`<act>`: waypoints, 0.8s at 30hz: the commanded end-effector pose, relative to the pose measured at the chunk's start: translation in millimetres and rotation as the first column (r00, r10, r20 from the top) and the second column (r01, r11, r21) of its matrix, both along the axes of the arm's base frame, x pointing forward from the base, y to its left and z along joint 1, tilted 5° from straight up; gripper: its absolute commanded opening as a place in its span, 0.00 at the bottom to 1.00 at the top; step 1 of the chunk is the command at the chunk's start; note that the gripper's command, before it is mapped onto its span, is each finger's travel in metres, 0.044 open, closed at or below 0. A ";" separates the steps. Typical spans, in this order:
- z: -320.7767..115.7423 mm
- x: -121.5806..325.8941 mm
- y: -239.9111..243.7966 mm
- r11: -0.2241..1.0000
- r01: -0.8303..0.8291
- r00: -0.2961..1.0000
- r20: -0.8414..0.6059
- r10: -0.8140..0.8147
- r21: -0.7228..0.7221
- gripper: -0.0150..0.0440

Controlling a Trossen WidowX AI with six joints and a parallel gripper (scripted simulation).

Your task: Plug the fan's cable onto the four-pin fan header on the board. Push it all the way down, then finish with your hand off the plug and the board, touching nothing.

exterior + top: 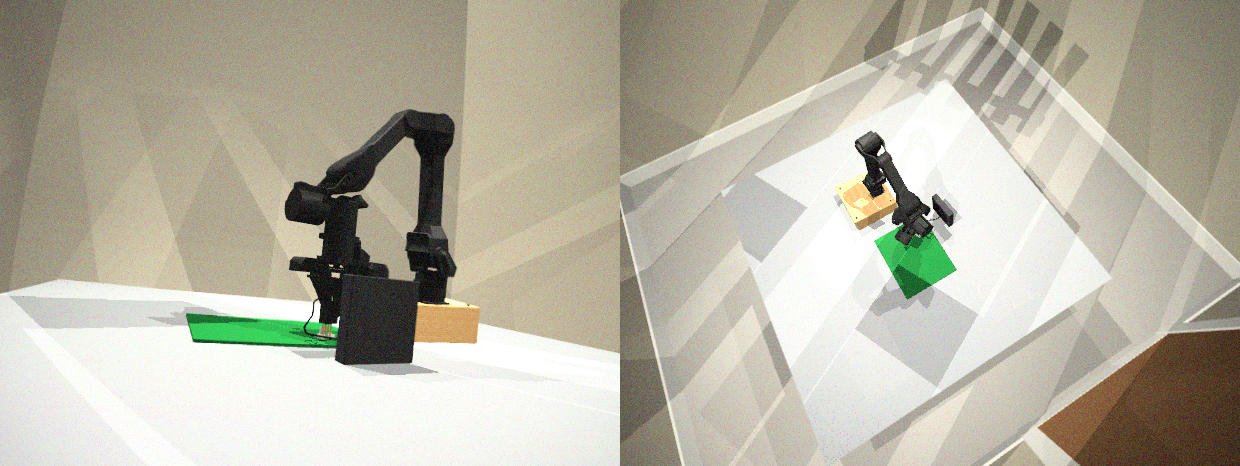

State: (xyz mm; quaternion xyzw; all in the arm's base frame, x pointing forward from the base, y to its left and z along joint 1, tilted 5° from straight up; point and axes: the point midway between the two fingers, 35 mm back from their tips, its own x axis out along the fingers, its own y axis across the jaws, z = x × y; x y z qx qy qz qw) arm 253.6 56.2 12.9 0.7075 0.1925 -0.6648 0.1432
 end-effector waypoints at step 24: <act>-5.5 4.2 0.9 1.000 -0.002 1.000 0.003 0.002 -0.004 0.25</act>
